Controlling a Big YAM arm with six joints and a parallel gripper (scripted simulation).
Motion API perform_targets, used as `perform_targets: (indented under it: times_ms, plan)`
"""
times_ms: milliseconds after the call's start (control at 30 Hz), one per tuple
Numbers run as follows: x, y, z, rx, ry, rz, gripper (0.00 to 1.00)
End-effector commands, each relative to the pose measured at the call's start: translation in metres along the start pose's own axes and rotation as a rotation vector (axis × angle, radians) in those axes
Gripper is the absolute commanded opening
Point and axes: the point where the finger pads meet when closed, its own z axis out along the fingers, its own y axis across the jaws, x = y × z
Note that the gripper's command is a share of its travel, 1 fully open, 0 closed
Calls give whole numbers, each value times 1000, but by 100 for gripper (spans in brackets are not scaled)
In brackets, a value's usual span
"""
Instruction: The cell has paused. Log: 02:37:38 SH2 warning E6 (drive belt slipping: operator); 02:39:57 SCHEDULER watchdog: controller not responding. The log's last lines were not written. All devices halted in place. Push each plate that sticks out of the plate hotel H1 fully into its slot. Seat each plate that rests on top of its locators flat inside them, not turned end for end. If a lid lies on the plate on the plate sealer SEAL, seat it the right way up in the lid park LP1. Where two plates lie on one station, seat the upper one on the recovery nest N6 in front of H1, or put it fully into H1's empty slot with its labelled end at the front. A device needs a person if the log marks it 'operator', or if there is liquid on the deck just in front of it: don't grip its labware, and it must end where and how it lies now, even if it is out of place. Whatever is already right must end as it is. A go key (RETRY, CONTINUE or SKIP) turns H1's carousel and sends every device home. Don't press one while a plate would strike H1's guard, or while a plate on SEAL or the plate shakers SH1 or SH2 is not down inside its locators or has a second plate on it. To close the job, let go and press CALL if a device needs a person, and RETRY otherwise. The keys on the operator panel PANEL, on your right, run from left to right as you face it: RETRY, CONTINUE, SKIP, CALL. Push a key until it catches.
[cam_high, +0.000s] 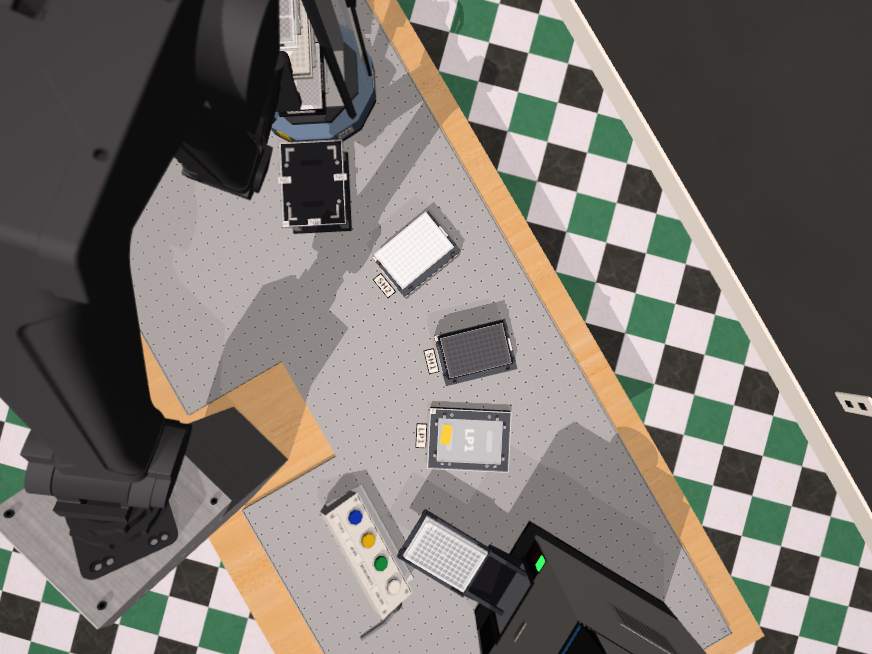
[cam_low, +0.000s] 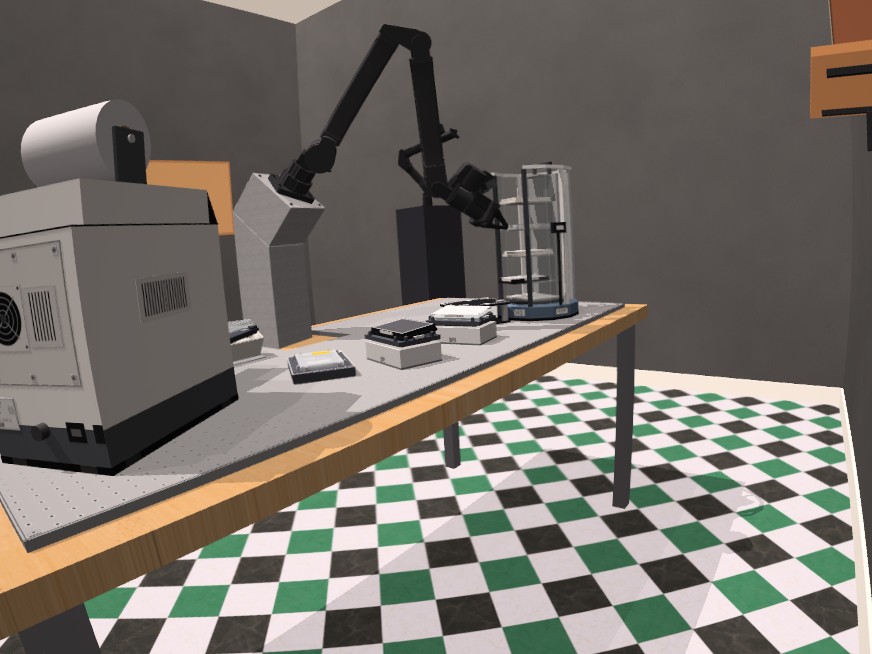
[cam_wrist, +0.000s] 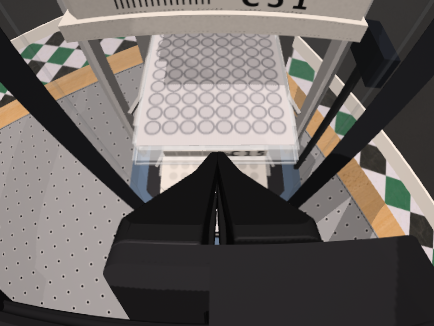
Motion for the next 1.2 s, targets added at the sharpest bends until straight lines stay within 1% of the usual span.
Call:
perform_targets:
  times_ms: [0,333,500,633,833,1167]
  plan:
    - [-9,7,9,-15,-9,-13,0]
    - [-14,6,13,-13,-13,-14,0]
    - [-12,8,14,-16,-9,-13,0]
    - [-16,6,16,-13,-15,-14,0]
    - [-11,10,20,-20,-3,-13,0]
    - [-12,10,20,-20,-4,-13,0]
